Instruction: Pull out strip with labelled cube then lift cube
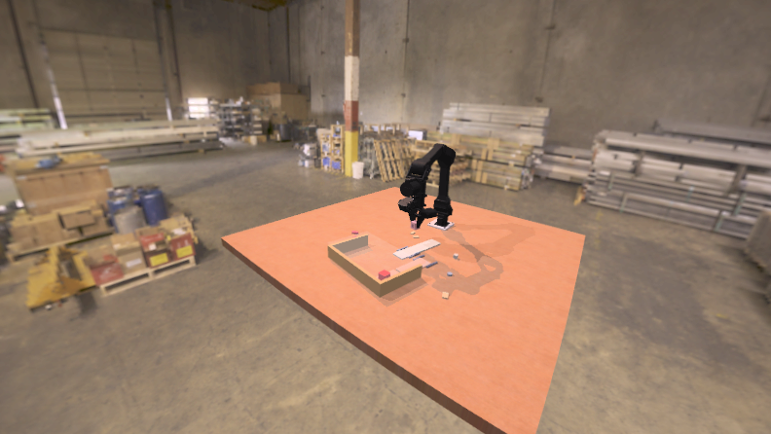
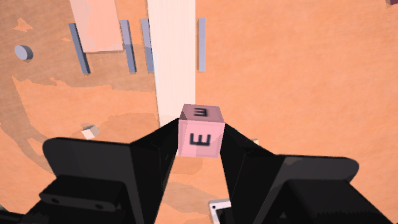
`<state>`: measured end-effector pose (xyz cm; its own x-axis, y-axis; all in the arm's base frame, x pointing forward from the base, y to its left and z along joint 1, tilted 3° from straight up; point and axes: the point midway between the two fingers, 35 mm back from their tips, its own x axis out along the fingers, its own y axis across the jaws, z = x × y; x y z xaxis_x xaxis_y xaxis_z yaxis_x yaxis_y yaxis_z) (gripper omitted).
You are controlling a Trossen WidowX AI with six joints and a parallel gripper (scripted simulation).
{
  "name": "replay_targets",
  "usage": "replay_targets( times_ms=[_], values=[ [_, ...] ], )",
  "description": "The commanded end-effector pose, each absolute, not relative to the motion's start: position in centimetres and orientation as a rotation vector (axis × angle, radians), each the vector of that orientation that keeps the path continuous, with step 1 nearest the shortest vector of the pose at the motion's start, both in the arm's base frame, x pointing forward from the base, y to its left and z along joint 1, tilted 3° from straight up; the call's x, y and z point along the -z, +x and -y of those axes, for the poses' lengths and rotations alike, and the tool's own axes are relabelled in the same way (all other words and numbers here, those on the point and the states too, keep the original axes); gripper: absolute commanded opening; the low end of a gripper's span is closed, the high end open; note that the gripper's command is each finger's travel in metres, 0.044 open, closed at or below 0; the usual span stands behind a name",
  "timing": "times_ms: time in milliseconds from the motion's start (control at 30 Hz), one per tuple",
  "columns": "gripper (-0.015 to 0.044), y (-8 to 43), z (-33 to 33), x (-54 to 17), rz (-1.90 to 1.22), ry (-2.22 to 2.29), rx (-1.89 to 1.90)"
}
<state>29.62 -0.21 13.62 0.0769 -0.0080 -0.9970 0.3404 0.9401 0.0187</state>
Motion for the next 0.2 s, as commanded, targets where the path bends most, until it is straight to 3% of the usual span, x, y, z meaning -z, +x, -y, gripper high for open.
replay_targets(
  times_ms=[0, 167],
  values=[
    [0.0000, 29.57, 0.16, -13.66, -1.478, 0.272, 0.261],
    [0.0000, 29.57, 0.16, -13.66, -1.478, 0.272, 0.261]
  ],
)
